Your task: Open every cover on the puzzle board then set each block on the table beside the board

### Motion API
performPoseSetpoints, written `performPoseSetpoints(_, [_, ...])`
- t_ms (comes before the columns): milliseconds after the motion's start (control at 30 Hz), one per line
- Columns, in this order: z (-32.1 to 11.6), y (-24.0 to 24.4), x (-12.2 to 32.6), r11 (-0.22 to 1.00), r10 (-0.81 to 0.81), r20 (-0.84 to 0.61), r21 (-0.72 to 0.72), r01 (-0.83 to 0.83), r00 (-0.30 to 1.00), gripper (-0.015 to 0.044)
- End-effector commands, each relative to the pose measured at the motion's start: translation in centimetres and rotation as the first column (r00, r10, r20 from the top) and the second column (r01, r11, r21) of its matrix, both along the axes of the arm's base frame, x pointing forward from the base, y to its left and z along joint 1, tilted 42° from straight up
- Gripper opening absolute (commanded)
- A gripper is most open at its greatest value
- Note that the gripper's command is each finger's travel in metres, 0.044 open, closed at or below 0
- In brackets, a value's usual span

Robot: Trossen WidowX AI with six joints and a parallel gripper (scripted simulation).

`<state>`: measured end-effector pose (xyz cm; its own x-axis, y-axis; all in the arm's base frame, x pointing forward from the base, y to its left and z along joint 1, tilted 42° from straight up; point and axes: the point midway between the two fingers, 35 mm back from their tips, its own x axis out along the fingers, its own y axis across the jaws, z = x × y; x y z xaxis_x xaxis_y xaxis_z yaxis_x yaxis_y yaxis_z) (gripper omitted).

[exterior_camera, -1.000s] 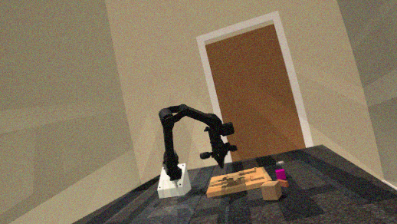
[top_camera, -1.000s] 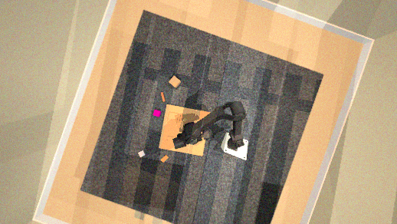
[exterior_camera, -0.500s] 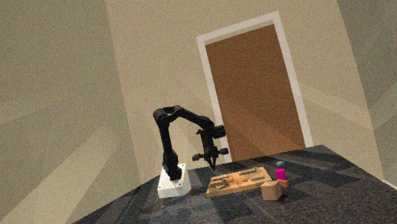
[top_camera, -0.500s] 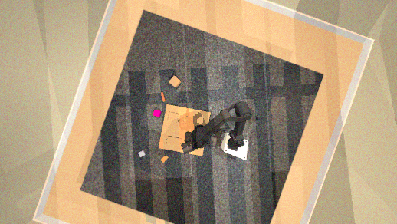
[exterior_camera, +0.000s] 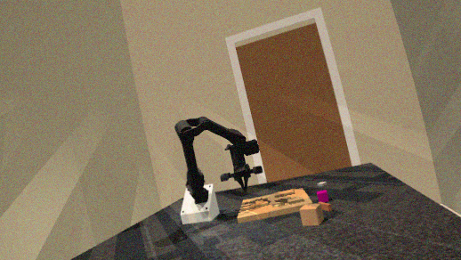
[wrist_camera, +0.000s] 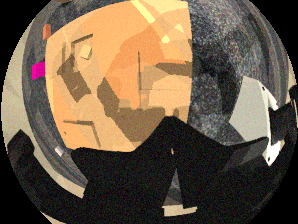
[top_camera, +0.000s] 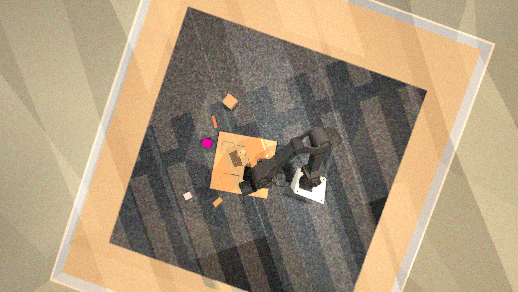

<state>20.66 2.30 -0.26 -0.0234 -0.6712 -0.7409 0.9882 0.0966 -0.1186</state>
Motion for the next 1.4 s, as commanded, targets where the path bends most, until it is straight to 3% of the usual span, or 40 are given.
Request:
performPoseSetpoints(0, [-0.1,0.0,0.0,1.0,-0.006,0.005,0.004,0.006,1.0,0.0])
performPoseSetpoints(1367, [-3.1,-2.5,0.1,1.0,-0.006,0.006,0.005,0.006,1.0,0.0])
